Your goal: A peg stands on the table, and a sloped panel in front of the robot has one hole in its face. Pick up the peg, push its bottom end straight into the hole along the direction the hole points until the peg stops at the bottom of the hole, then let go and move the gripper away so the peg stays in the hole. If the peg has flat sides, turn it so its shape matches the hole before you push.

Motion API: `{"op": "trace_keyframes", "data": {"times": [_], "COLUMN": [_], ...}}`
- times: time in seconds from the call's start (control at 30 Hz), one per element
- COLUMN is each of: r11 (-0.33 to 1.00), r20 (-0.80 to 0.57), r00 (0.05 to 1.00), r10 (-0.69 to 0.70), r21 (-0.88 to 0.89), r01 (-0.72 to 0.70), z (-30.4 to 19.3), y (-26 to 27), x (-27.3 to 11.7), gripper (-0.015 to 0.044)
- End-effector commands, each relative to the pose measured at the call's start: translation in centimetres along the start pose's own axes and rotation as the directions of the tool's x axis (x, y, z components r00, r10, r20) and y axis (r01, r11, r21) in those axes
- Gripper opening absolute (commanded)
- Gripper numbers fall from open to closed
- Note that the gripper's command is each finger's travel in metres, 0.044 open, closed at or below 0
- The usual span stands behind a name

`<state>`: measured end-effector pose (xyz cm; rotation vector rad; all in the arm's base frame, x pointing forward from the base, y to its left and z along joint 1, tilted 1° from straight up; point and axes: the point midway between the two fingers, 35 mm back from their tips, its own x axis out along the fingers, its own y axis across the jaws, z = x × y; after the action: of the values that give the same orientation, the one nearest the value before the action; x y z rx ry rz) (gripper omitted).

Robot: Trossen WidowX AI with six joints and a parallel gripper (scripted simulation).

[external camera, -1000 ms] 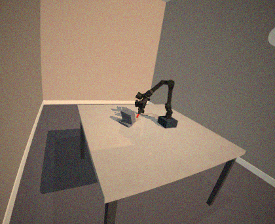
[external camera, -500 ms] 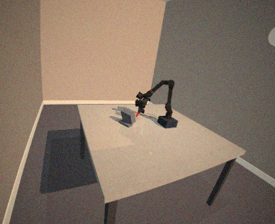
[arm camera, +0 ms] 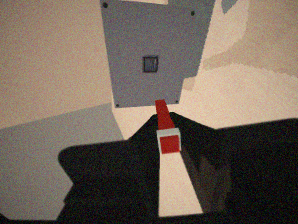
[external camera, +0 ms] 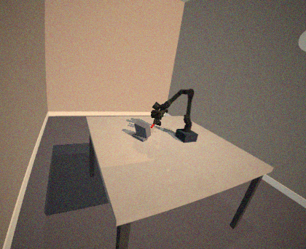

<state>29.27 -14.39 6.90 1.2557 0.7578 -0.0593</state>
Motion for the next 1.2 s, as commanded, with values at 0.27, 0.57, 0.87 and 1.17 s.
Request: {"op": "trace_keyframes", "data": {"times": [0.27,0.57,0.87,1.17], "r11": [0.998,0.993,0.988,0.981], "r20": [0.042,0.076,0.110,0.140], "r00": [0.998,0.994,0.988,0.982], "r10": [0.045,0.075,0.104,0.129], "r21": [0.052,0.080,0.106,0.127], "r01": [-0.047,-0.081,-0.116,-0.147], "z": [0.4,0.8,1.1,1.4], "y": [-0.6,-1.0,-1.4,-1.8], "x": [-1.2,-2.1,-3.0,-3.9], "gripper": [0.0000,0.0000,0.0000,0.0000]}}
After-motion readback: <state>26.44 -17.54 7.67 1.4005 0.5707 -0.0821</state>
